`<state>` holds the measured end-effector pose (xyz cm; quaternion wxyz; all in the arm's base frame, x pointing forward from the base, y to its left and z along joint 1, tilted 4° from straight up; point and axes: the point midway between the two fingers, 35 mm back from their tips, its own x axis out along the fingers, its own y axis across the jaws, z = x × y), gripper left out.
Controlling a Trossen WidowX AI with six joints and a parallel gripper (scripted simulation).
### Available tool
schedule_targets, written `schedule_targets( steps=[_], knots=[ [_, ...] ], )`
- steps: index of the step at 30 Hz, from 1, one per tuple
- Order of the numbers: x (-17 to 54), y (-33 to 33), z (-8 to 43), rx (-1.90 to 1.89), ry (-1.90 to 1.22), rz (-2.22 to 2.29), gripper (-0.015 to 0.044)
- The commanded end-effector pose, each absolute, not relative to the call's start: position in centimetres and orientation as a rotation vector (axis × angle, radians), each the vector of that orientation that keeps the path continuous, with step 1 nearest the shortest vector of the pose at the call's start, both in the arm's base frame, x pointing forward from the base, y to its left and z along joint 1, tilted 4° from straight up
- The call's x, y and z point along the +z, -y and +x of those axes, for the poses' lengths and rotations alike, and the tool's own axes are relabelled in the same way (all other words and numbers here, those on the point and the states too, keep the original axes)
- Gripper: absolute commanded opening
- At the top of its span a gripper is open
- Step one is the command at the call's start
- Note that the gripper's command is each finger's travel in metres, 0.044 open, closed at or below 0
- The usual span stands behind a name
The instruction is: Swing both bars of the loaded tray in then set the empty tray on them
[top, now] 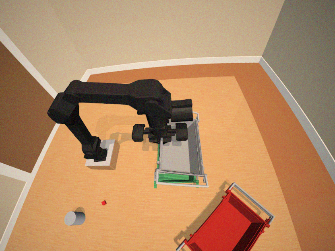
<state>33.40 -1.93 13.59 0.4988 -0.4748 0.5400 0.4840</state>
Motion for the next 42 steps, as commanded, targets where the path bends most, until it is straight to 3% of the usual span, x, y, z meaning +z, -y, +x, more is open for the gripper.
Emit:
schedule_targets(
  steps=[1, 42],
  knots=[
    [13.8, 2.0, 33.6, 1.164, -1.296, -1.160, 0.0000],
    [9.1, 2.0, 33.2, 1.164, -1.296, -1.160, 0.0000]
  ],
)
